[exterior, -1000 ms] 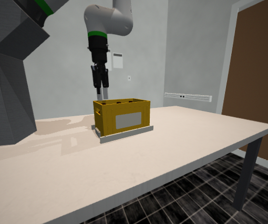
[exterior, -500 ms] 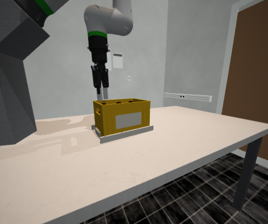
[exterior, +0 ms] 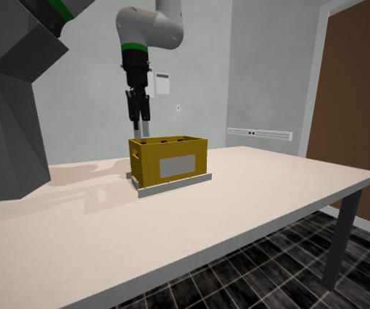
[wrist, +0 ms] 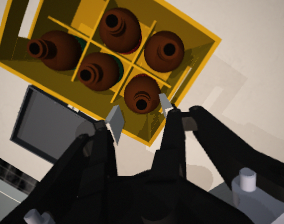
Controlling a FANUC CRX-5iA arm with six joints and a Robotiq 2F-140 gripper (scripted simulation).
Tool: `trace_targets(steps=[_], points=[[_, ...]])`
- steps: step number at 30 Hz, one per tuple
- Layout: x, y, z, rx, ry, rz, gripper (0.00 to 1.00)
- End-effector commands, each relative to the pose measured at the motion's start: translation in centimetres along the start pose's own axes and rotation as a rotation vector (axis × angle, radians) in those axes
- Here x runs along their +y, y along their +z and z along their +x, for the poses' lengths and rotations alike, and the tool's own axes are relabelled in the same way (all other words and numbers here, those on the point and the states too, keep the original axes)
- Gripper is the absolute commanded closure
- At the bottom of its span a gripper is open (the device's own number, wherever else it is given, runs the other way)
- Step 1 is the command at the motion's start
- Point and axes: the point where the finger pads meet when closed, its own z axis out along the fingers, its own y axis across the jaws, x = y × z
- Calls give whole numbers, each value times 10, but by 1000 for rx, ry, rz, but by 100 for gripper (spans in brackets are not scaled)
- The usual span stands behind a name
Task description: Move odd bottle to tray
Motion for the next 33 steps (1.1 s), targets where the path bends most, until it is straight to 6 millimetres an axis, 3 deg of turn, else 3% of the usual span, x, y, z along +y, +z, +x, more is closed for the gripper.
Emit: trace_targets(steps=[1, 33], points=[[0, 0, 1, -21, 0, -13, 56], [0, 23, 0, -21, 0, -13, 56]])
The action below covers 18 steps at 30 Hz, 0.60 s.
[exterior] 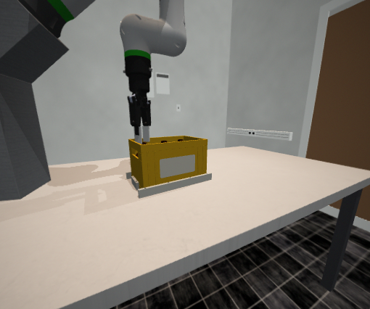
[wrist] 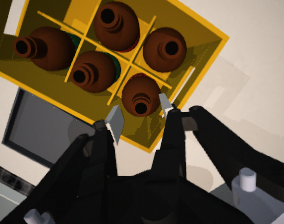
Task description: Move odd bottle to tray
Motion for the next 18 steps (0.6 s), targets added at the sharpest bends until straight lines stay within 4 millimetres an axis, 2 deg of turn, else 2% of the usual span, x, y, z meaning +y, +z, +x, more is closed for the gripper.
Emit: trace_targets(steps=[1, 18], points=[[0, 4, 0, 3, 0, 2, 56], [0, 18, 0, 3, 0, 2, 56]])
